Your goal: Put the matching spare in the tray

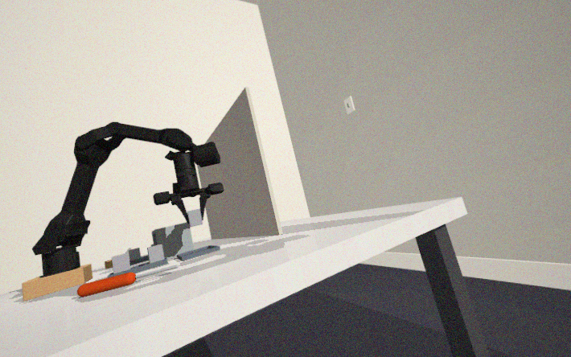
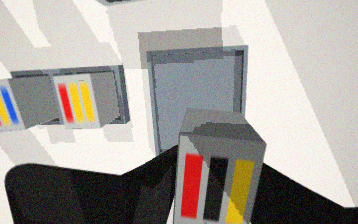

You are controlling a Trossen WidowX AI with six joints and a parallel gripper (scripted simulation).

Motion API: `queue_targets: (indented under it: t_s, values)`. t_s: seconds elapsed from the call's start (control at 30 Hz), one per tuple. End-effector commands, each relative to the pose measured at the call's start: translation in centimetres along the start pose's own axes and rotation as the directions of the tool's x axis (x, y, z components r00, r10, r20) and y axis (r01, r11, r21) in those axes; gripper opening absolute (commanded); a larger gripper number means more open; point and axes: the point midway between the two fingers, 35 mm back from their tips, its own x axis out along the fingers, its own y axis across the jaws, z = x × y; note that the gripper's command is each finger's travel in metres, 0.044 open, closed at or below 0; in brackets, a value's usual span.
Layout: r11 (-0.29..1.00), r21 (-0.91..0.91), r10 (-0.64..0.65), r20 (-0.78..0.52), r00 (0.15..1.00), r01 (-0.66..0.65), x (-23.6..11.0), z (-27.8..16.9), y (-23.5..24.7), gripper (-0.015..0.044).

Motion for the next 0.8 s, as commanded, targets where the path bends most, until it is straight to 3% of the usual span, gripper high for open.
queue_targets:
  t_s: [0.0,0.77]
  values:
    - [1.000,-0.004,0.001,0.000,1.000,-0.001,0.4,0.0,0.0,0.0000]
    - [1.000,-0.004,0.001,0.000,1.000,-0.001,2.2,0.0,0.1,0.0000]
